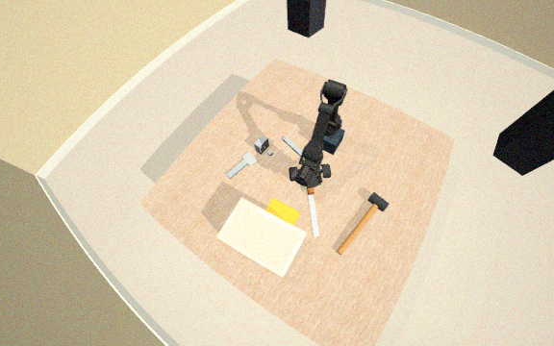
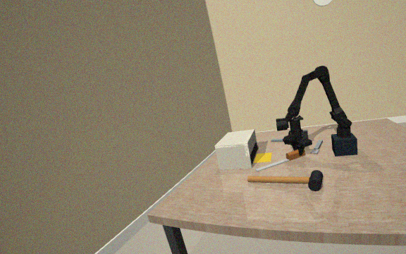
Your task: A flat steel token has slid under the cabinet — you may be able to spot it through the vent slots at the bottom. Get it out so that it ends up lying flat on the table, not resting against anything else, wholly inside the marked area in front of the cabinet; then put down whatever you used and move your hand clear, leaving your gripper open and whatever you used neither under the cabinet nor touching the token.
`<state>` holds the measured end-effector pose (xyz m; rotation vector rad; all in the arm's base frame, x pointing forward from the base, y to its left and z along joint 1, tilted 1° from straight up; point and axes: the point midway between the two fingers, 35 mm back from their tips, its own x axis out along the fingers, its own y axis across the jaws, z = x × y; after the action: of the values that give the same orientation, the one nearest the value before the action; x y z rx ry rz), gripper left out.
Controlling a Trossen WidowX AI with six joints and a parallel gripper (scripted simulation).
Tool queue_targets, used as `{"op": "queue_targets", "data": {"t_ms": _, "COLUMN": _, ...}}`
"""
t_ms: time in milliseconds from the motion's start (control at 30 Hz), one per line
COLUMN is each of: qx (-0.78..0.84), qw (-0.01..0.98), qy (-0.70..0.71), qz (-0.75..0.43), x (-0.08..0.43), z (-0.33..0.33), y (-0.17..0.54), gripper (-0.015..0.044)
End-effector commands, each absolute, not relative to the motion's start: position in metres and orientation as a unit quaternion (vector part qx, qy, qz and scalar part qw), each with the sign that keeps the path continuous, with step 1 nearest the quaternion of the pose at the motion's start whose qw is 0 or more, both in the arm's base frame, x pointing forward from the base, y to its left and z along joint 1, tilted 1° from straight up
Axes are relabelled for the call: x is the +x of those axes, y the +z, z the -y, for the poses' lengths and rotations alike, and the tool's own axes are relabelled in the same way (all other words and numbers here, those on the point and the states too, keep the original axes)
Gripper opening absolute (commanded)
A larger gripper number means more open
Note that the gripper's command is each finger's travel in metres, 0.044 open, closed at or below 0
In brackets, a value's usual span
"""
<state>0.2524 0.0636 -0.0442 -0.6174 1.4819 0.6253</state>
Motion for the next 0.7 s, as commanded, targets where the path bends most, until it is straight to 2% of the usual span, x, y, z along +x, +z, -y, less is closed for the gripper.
{"op": "queue_targets", "data": {"t_ms": 0, "qx": -0.272, "qw": 0.652, "qy": 0.274, "qz": -0.652, "x": 0.253, "z": -0.058, "y": -0.044, "gripper": 0.0}}
{"op": "queue_targets", "data": {"t_ms": 667, "qx": -0.272, "qw": 0.652, "qy": 0.273, "qz": -0.652, "x": 0.256, "z": -0.038, "y": -0.044, "gripper": 0.0}}
